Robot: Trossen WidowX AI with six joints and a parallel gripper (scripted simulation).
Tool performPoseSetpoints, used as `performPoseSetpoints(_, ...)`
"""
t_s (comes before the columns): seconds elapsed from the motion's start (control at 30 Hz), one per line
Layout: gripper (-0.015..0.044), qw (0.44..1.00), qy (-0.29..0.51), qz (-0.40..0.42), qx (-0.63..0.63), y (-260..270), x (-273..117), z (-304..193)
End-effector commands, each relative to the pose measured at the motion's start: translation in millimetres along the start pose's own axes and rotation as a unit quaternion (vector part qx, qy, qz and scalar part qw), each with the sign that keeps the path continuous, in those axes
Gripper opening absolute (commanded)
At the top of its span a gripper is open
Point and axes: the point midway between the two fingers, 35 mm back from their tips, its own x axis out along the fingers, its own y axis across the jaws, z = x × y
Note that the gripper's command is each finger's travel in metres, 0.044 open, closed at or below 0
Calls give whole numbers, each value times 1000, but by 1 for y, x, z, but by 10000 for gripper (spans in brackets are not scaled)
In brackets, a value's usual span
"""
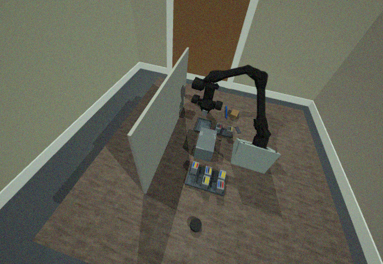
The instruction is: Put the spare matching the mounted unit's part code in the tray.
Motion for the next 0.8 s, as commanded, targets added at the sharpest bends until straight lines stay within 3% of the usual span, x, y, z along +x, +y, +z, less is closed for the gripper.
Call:
performPoseSetpoints(0.0,0,1000,-2,2,-4,0,6,1)
performPoseSetpoints(0.77,0,1000,-2,1,-4,-1,31,1)
